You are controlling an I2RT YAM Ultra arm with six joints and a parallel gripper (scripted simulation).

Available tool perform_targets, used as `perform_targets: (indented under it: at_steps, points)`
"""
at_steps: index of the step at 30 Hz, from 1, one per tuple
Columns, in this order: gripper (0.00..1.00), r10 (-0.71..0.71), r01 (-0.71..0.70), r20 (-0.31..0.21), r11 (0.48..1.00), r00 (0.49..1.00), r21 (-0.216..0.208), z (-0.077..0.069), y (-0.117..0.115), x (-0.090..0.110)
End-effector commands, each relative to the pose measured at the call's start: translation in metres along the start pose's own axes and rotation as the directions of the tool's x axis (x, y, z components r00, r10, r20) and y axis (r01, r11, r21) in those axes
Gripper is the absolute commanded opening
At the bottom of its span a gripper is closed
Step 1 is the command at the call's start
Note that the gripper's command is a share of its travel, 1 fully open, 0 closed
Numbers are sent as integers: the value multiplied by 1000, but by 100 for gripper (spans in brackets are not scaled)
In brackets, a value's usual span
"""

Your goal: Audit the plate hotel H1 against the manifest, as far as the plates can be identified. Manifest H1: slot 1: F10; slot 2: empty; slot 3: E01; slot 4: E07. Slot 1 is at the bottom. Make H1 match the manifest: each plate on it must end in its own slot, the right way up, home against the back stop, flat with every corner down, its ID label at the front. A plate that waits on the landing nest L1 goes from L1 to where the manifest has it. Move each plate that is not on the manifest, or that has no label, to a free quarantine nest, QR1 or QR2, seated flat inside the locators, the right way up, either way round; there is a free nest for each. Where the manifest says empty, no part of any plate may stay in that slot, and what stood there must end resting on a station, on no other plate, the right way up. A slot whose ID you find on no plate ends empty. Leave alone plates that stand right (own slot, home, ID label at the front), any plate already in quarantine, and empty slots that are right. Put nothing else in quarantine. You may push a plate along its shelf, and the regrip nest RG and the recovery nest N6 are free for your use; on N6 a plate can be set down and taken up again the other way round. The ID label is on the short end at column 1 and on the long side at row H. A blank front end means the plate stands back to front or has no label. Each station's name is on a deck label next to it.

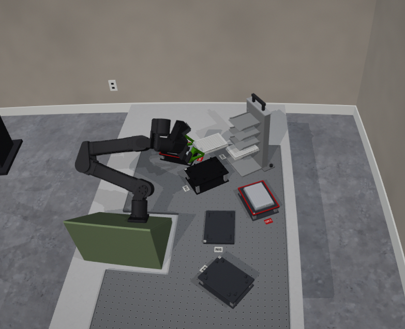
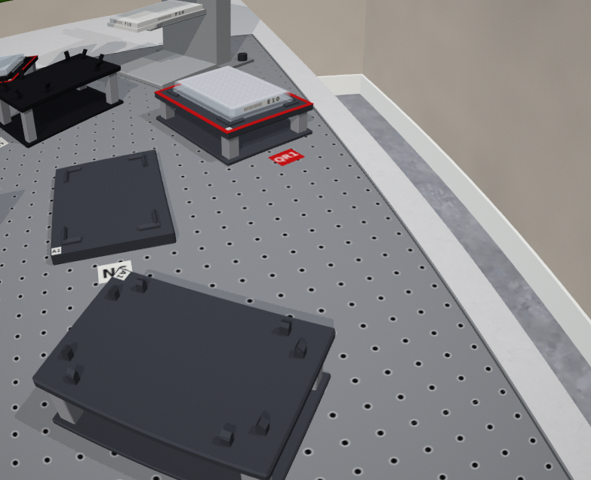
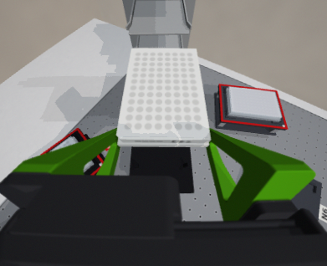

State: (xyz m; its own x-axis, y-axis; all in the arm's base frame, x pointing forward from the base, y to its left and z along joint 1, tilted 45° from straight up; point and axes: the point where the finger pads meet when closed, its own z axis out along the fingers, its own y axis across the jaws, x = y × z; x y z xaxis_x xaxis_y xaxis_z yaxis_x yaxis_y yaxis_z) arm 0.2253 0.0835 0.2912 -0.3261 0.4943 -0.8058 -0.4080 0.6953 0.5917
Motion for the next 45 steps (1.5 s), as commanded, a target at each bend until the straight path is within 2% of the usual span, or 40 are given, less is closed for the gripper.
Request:
perform_targets:
  at_steps: [1, 16, 45]
  points:
    - [86, -15, 15, 15, 1000, 1000, -11, -3, 6, -9]
    - [86, -15, 15, 14, 1000, 1000, -11, -9, 6, -19]
    - [86, -15, 15, 14, 1000, 1000, -11, -9, 6, -18]
